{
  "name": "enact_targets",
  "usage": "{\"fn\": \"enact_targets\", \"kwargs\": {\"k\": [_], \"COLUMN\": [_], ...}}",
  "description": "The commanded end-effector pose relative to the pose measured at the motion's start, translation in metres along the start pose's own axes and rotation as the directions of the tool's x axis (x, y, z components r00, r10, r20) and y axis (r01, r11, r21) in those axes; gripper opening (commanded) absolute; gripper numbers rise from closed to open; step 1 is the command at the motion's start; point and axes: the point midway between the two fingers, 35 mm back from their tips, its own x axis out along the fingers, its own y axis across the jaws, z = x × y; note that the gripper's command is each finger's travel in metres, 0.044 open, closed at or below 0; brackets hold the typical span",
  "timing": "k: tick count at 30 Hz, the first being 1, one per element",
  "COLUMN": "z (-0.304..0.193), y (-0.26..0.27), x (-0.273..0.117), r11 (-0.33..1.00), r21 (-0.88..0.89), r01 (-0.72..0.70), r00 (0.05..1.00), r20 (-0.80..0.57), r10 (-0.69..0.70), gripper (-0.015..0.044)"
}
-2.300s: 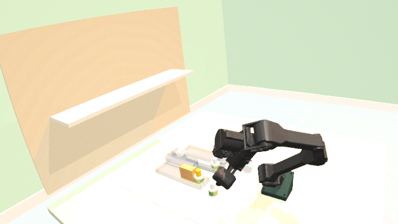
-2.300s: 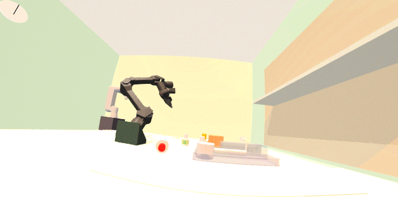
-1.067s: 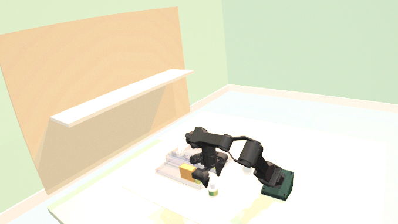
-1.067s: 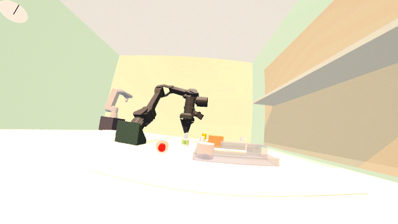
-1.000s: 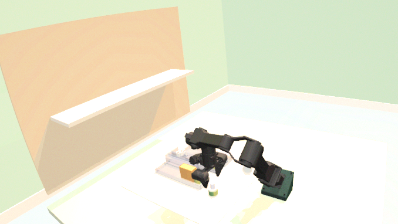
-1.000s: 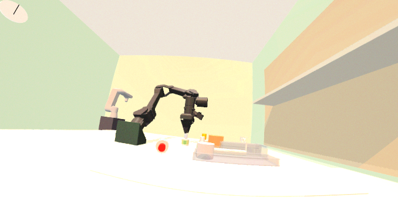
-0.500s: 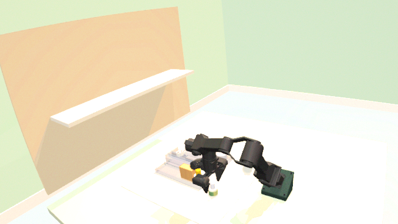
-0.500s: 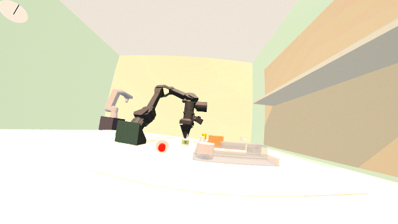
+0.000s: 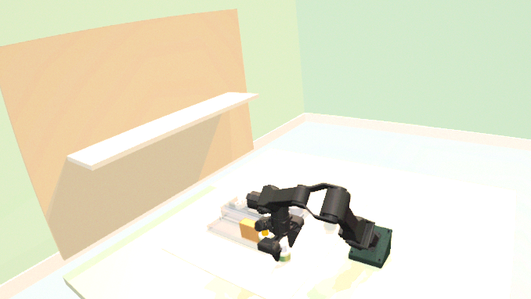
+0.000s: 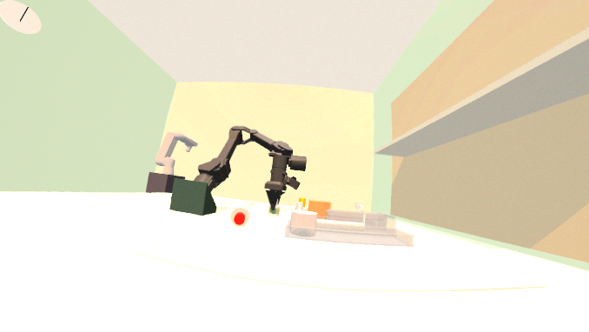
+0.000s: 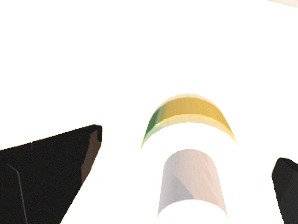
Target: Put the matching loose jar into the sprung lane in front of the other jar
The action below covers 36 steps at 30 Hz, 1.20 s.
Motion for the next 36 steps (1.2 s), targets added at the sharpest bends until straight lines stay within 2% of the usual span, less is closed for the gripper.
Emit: {"fn": "enact_targets", "kwargs": {"k": [1,6,11,17,36], "z": [-0.001,-0.001,-0.001,0.004,0.009], "y": [0.0,0.0,0.0,-0.002,-0.008], "x": [0.001,0.001,0.001,-0.015,-0.102], "r11": [1.0,1.0,1.0,1.0,1.0], "r21": [0.006,0.006,0.006,0.006,0.007], "r01": [-0.004,-0.004,-0.004,0.003,0.001], "r00": [1.0,1.0,1.0,1.0,1.0], "r20": [-0.002,-0.002,-0.002,-0.002,-0.004], "r10": [0.004,0.004,0.004,-0.003,-0.001], "gripper": [0.0309,0.0177,0.0144,0.0,0.0]}}
